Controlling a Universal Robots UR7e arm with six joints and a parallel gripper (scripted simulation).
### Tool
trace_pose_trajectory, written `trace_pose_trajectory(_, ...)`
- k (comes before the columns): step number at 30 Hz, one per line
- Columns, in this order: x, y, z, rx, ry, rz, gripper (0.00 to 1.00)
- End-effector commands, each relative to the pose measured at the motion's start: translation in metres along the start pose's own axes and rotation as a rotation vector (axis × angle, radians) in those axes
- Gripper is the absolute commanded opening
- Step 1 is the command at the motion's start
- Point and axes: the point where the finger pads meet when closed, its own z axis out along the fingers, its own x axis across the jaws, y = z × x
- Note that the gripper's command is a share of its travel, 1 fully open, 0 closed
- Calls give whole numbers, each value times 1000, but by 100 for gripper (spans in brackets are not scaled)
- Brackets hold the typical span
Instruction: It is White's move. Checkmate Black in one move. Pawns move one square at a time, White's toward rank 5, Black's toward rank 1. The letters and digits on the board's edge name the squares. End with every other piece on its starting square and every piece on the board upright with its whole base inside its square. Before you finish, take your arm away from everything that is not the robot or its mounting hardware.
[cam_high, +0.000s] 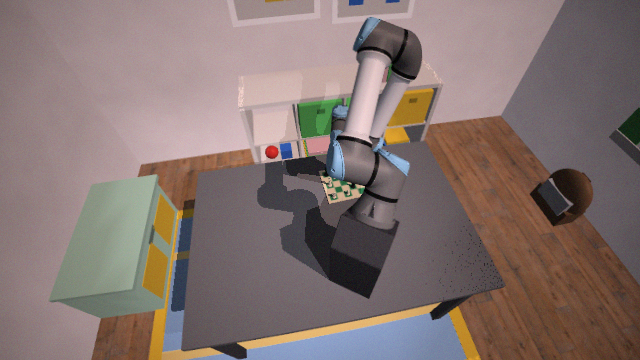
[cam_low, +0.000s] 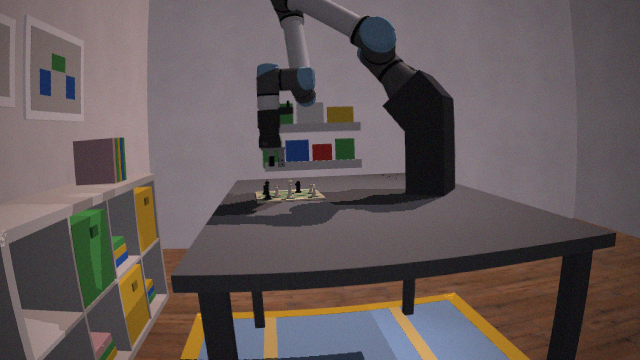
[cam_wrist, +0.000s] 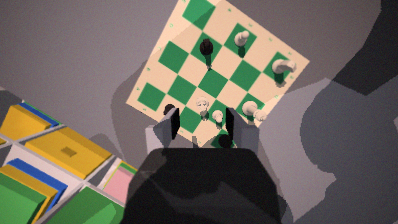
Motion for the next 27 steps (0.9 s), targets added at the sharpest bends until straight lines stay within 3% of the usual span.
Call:
trace_pose_trajectory(1, -1, 2, 2, -1, -1, -86, 100)
trace_pose_trajectory(12, -1, 2, 3, -1, -1, -121, 100)
trace_pose_trajectory(13, -1, 2, 3, -1, -1, -121, 73)
trace_pose_trajectory(27, -1, 2, 3, -1, -1, -121, 73)
